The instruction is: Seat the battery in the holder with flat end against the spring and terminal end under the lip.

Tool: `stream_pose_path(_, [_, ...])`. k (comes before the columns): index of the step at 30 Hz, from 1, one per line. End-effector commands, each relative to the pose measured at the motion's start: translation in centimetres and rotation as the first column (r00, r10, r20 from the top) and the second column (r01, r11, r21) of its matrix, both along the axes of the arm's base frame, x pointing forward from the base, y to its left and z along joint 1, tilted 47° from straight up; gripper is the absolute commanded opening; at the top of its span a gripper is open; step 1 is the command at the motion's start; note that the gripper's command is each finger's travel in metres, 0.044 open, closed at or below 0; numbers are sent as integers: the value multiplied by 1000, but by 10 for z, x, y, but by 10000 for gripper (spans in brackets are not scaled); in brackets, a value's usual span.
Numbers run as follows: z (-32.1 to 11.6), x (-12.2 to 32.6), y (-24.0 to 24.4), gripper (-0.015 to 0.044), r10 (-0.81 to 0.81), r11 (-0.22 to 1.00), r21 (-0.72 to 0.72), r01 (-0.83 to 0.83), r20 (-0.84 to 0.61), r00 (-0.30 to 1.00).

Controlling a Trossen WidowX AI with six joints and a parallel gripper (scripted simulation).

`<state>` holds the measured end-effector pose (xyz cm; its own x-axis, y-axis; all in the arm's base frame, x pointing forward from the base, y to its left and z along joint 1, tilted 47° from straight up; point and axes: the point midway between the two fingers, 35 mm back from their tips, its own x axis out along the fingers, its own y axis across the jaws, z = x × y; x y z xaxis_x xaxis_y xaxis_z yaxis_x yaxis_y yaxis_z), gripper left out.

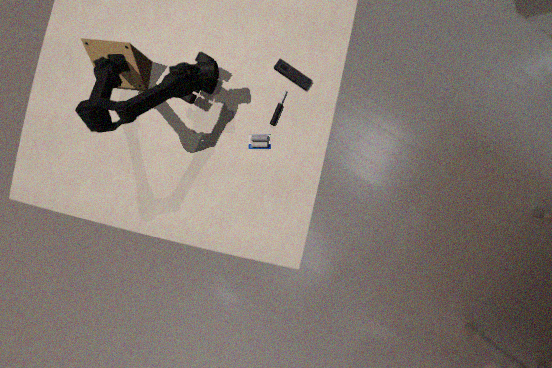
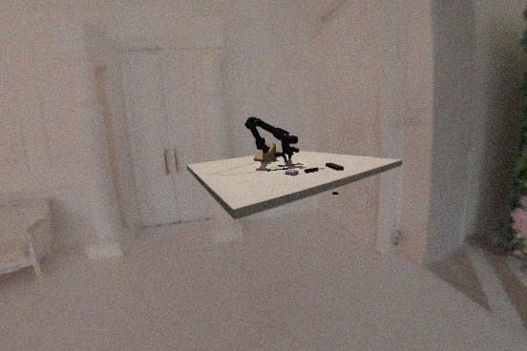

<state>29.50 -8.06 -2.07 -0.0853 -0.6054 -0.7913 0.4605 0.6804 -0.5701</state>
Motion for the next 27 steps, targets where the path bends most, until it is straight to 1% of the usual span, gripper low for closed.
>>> stream_pose_path(1, [-1, -3, -2, 73, -3, 1000, 8, 3, -18, 1000])
stream_pose_path(27, [6, 12, -6, 73, 5, 1000, 5, -5, -1, 1000])
